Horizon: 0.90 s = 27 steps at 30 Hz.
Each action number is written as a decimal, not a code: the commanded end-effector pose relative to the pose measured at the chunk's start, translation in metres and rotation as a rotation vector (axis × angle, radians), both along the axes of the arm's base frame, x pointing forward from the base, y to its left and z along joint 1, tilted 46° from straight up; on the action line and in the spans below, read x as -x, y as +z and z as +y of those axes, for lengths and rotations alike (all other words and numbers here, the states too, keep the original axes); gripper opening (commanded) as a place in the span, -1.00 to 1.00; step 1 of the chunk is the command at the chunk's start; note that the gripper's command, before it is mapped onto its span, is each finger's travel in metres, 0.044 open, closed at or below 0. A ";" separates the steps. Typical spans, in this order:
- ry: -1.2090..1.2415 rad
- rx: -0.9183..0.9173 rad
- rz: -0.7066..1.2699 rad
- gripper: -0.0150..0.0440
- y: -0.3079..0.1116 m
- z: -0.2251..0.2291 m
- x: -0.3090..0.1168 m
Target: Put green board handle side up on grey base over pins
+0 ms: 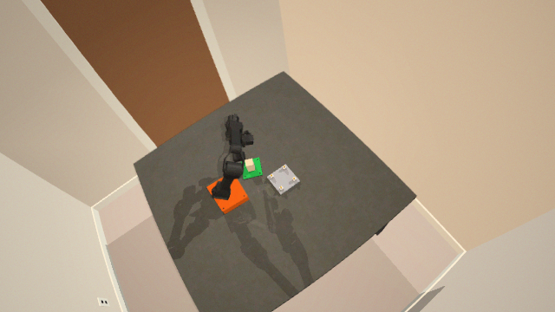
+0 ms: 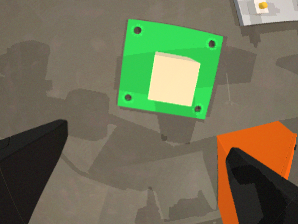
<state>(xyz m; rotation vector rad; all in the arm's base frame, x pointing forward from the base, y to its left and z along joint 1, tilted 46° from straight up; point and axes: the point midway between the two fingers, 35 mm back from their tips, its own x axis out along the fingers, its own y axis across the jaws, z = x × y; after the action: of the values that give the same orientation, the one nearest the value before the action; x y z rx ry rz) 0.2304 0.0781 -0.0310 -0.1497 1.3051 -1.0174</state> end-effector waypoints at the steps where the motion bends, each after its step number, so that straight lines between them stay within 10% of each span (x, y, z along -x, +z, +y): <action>1: -0.021 0.014 0.068 1.00 -0.006 -0.029 -0.004; 27: -0.021 0.015 0.067 1.00 -0.046 -0.077 0.004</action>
<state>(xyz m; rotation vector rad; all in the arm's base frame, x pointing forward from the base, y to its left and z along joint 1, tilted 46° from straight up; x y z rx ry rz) 0.2276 0.0055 -0.0734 -0.1737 1.3601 -1.0485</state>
